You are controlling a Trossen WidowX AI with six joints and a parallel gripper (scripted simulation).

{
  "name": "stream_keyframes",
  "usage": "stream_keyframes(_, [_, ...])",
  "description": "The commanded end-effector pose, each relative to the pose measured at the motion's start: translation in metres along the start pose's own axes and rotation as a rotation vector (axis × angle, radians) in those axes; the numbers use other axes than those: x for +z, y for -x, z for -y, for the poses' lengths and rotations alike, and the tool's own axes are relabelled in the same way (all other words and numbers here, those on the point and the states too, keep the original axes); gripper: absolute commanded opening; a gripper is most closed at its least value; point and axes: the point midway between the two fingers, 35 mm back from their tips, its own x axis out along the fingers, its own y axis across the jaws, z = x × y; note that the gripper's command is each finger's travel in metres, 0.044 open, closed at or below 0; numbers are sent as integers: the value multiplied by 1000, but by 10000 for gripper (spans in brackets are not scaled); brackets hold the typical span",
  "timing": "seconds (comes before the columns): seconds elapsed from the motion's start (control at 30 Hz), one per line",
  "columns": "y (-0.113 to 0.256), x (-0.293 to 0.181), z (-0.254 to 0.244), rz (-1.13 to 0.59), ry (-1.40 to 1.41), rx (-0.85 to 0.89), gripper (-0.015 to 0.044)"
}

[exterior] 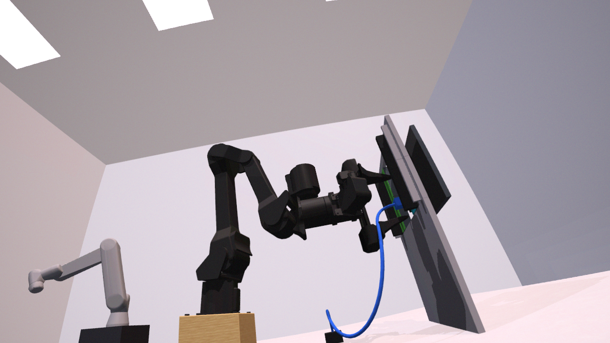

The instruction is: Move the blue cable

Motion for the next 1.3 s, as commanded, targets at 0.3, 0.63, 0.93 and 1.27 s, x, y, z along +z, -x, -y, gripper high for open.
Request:
stream_keyframes(0.3, [6, 2, 1, 1, -2, 0, 440])
stream_keyframes(0.63, [12, 0, 3, 1, -2, -1, 440])
stream_keyframes(0.93, [17, -1, 5, 1, -2, -1, 440])
stream_keyframes(1.27, [23, -2, 7, 1, -2, -2, 440])
